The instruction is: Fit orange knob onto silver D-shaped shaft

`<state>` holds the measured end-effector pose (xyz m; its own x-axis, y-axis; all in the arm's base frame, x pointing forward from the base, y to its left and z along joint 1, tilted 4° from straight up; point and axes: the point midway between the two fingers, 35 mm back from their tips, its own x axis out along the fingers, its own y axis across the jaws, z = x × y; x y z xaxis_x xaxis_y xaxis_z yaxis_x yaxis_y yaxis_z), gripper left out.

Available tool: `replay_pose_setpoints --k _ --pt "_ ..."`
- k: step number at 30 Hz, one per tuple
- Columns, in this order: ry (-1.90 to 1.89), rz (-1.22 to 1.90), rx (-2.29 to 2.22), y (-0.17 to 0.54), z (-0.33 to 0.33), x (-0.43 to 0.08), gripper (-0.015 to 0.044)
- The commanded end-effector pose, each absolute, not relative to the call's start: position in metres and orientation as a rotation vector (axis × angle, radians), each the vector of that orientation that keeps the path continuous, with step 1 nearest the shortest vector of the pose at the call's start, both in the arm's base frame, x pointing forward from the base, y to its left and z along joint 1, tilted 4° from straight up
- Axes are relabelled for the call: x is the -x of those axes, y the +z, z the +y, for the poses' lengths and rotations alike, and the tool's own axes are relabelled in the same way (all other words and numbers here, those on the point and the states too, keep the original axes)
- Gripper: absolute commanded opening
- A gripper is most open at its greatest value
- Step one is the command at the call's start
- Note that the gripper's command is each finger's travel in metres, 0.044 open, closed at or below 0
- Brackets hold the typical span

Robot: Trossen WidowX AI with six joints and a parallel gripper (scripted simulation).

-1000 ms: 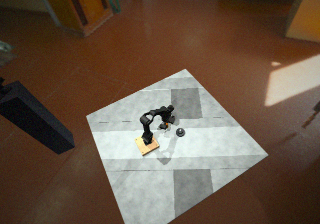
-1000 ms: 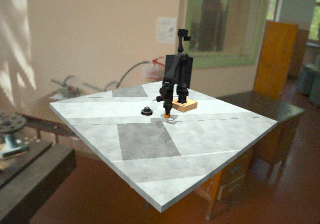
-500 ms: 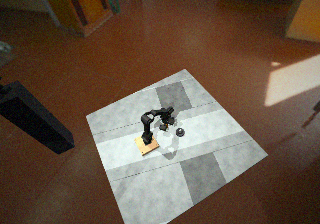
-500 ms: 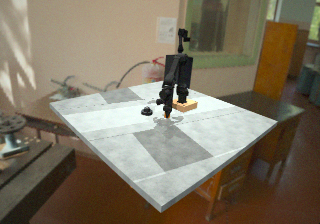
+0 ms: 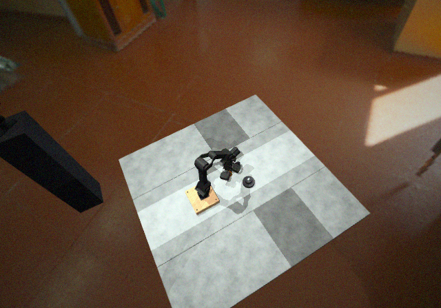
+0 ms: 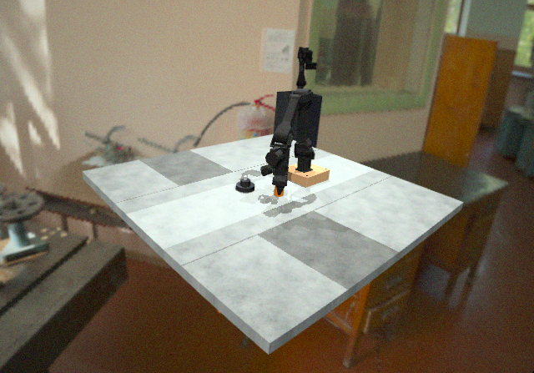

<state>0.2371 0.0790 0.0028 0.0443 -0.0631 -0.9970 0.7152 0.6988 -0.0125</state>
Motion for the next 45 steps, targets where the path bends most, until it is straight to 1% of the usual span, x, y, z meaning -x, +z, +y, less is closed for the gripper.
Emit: replay_pose_setpoints --k 1,6,7,16,26,34,45 --pt "-0.648 1.412 -0.579 0.002 0.078 -0.237 0.0137" --pt "-0.648 1.412 -0.579 0.016 0.082 -0.24 0.0006" --pt "-0.648 1.412 -0.58 0.022 0.084 -0.24 0.0" --pt "-0.647 1.412 -0.581 0.076 0.095 -0.24 0.0" --pt "-0.647 1.413 -0.581 0.137 0.1 -0.225 0.0" --pt "-0.621 1.403 -0.601 0.141 0.1 -0.225 0.0" --pt "-0.424 1.306 -0.758 0.163 0.102 -0.23 0.0"
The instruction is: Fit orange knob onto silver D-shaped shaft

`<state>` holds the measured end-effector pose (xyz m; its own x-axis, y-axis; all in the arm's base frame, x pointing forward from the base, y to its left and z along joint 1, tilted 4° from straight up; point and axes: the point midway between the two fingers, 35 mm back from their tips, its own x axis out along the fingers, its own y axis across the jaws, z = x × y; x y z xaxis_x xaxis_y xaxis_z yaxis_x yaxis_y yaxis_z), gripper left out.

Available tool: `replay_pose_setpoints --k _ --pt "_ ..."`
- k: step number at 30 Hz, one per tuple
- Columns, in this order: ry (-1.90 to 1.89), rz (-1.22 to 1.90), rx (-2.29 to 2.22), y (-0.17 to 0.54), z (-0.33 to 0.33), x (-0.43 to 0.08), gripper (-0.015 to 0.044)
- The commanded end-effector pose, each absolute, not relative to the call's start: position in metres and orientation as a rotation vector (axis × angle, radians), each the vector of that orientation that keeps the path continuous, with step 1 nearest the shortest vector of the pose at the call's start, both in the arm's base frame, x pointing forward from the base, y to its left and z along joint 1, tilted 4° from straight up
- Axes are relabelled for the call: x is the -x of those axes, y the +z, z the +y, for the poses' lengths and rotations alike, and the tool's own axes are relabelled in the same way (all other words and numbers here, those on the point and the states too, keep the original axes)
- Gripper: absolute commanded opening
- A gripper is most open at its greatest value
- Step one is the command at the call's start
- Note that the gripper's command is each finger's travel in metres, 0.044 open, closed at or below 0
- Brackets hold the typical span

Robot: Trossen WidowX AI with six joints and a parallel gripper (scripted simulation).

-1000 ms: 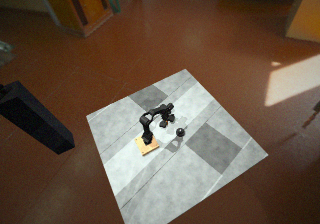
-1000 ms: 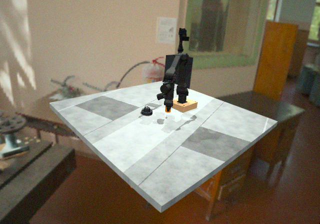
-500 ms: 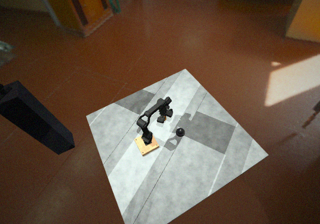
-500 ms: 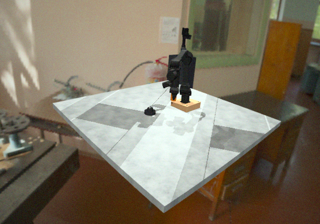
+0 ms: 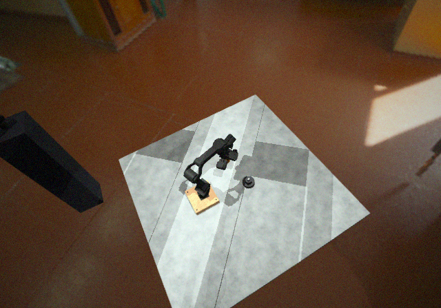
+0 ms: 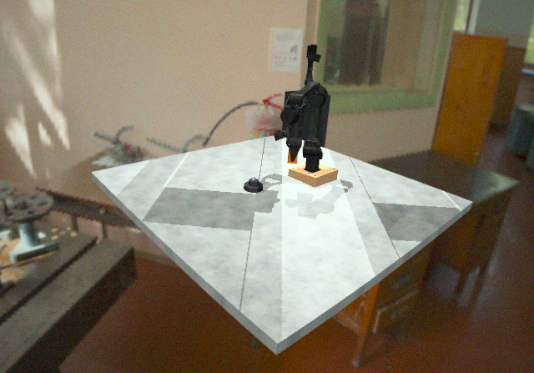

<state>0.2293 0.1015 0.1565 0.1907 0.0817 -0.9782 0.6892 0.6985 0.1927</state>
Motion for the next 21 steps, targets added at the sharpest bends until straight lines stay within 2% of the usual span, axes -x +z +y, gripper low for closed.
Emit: replay_pose_setpoints --k 1,21 --pt "-0.407 1.296 -0.772 0.165 0.103 -0.23 0.0" --pt "-0.064 1.094 -1.019 0.206 0.107 -0.236 0.0"
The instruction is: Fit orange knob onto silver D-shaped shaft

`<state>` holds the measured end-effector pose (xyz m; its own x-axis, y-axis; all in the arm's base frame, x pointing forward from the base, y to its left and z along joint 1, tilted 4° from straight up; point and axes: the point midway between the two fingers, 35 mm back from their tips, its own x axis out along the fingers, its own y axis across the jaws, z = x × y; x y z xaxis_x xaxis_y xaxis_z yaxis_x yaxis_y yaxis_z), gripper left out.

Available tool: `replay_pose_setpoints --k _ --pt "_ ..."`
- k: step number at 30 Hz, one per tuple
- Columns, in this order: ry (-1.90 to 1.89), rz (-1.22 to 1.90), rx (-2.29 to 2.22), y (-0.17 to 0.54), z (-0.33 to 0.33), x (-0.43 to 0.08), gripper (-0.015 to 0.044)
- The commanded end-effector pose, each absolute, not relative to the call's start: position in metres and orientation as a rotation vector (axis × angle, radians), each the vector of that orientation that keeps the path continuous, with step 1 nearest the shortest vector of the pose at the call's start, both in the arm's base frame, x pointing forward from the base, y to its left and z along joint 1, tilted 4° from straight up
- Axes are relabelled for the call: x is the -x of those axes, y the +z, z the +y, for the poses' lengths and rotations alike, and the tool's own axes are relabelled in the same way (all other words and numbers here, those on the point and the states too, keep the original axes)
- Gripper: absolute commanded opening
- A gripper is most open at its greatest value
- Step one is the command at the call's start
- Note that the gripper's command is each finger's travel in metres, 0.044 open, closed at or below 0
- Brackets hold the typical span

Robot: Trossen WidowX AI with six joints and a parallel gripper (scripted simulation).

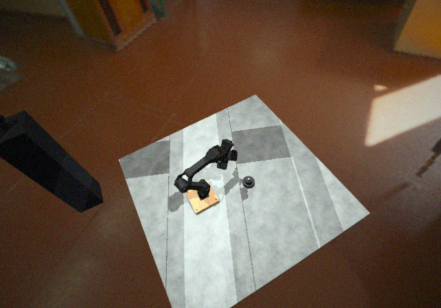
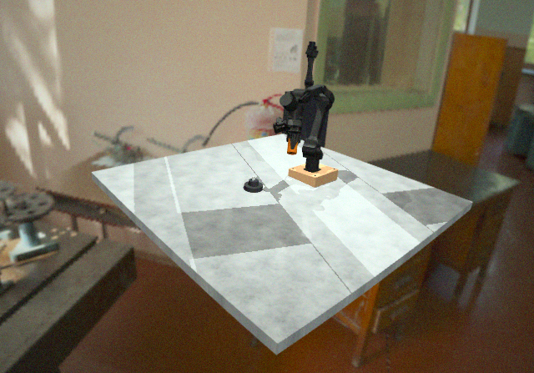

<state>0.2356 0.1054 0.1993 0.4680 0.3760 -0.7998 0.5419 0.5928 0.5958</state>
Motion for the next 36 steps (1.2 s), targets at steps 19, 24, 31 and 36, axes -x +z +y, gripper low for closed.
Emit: replay_pose_setpoints --k 19,24,31,36 --pt "0.136 0.96 -1.145 0.228 0.109 -0.24 0.0" --pt "0.175 0.933 -1.169 0.227 0.108 -0.239 0.0" --pt "0.193 0.917 -1.18 0.224 0.107 -0.239 0.0" --pt "0.193 0.917 -1.18 0.224 0.107 -0.239 0.0"
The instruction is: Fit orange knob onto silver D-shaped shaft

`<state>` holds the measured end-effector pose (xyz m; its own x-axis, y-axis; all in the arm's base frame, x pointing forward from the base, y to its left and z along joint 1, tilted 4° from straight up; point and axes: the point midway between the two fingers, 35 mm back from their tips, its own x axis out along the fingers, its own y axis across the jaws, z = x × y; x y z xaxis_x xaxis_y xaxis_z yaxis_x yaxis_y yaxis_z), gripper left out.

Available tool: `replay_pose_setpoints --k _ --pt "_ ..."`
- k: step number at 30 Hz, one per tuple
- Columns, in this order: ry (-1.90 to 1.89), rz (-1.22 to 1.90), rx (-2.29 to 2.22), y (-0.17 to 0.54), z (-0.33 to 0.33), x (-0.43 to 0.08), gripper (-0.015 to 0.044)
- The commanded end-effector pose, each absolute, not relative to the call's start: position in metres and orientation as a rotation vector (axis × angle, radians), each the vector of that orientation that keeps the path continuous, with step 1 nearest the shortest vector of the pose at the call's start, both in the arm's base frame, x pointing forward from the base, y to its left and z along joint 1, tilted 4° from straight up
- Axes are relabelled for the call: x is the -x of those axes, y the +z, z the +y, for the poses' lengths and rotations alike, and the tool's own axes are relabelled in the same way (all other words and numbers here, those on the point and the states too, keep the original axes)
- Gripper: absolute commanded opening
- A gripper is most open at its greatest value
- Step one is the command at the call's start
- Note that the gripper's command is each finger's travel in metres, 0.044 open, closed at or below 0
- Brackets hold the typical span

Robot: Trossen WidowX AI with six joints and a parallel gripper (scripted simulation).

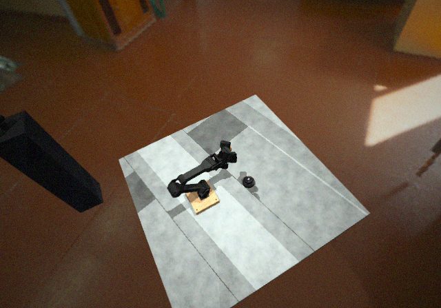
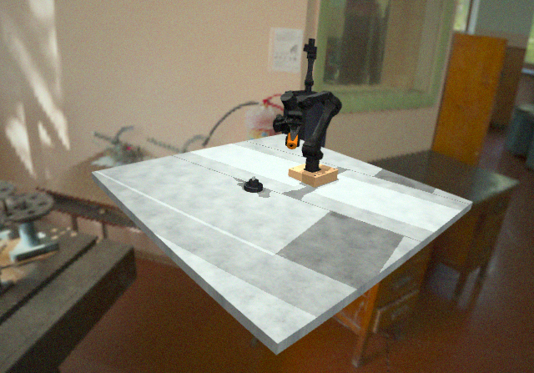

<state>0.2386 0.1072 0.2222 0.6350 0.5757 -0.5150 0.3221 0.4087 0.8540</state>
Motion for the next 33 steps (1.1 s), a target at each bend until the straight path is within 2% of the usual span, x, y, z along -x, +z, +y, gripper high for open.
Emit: replay_pose_setpoints --k 1,33 --pt "0.193 0.917 -1.18 0.224 0.107 -0.239 0.0" --pt "0.139 0.957 -1.149 0.213 0.108 -0.241 0.0"
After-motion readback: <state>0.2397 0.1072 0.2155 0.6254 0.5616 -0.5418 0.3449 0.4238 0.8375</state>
